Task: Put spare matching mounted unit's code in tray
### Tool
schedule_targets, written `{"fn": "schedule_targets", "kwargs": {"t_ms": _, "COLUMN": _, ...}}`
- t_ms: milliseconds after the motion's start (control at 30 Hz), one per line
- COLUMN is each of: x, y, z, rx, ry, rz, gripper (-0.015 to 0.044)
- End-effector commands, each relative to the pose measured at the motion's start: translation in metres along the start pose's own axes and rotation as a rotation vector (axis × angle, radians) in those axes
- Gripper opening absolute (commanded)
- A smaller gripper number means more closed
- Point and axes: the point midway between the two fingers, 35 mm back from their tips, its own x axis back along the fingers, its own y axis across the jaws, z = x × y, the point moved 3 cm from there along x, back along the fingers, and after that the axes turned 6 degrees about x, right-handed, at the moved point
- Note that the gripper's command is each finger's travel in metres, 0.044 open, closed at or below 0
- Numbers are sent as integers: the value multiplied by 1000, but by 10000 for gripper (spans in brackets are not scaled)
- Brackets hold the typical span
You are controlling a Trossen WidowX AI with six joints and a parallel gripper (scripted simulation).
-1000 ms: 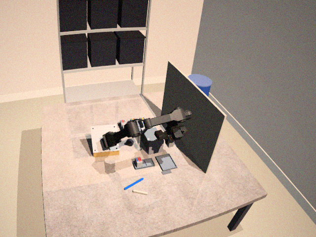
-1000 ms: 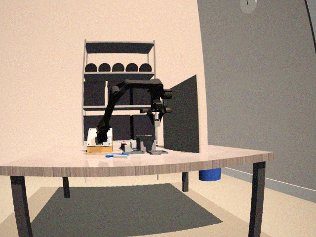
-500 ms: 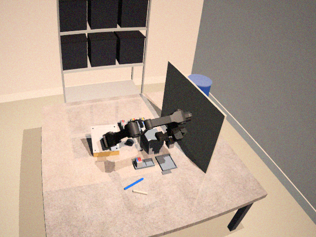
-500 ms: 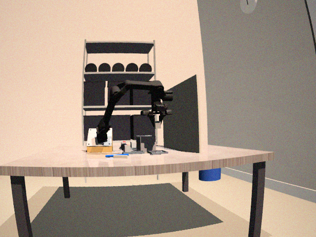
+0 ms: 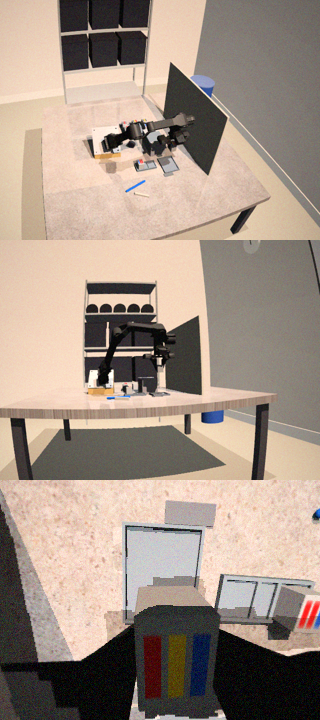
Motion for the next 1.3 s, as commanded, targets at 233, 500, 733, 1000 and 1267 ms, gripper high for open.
{"fn": "schedule_targets", "kwargs": {"t_ms": 233, "x": -9, "y": 1, "z": -1, "rx": 1, "ry": -4, "rz": -2, "gripper": 0}}
{"fn": "schedule_targets", "kwargs": {"t_ms": 500, "x": -16, "y": 2, "z": -1, "rx": 0, "ry": -4, "rz": -1, "gripper": 0}}
{"fn": "schedule_targets", "kwargs": {"t_ms": 733, "x": -21, "y": 3, "z": -1, "rx": 0, "ry": -4, "rz": -1, "gripper": 0}}
{"fn": "schedule_targets", "kwargs": {"t_ms": 1000, "x": -28, "y": 3, "z": -1, "rx": -1, "ry": -3, "rz": -1, "gripper": 0}}
{"fn": "schedule_targets", "kwargs": {"t_ms": 1267, "x": -34, "y": 4, "z": -2, "rx": -1, "ry": -3, "rz": -1, "gripper": 0}}
